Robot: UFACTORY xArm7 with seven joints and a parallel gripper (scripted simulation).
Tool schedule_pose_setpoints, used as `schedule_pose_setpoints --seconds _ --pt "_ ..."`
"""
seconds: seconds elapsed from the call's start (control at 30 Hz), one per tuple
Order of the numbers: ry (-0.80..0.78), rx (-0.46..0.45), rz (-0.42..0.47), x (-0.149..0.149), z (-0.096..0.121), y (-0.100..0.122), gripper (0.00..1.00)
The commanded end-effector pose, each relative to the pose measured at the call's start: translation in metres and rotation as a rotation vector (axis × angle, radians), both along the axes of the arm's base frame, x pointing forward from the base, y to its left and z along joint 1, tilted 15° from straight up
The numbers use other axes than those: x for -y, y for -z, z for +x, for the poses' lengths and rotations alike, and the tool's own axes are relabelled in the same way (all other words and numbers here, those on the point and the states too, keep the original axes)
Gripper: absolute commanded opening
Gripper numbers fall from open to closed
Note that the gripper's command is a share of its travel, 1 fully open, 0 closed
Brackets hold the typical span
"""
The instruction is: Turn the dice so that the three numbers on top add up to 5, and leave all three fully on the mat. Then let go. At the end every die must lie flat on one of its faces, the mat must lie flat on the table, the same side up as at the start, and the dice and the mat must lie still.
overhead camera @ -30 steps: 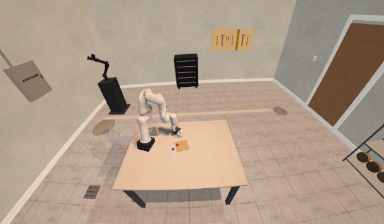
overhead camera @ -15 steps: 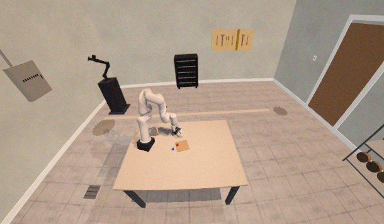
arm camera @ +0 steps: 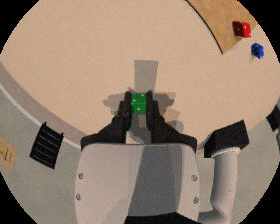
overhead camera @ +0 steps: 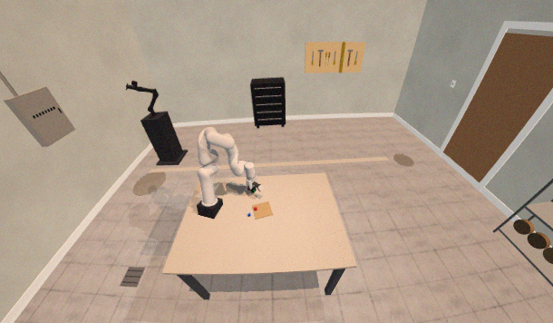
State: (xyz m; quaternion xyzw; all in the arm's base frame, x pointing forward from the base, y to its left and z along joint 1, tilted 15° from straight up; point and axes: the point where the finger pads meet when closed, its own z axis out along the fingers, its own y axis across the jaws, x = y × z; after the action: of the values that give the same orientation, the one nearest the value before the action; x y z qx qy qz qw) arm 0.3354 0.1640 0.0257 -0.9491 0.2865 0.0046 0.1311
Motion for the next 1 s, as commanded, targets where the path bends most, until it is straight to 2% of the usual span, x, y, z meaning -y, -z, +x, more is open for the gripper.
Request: schedule_pose_setpoints --seconds 0.0,0.17,0.23,0.5,0.97 --pt "0.001 0.003 0.003 0.004 0.000 -0.016 0.15" --pt "0.001 0.003 0.003 0.011 -0.002 -0.043 0.15" --pt "0.001 0.003 0.003 0.011 -0.002 -0.043 0.15" --pt "0.001 0.003 0.003 0.021 -0.005 -0.081 0.15" --pt "-0.001 0.003 0.003 0.023 -0.005 -0.085 0.15"
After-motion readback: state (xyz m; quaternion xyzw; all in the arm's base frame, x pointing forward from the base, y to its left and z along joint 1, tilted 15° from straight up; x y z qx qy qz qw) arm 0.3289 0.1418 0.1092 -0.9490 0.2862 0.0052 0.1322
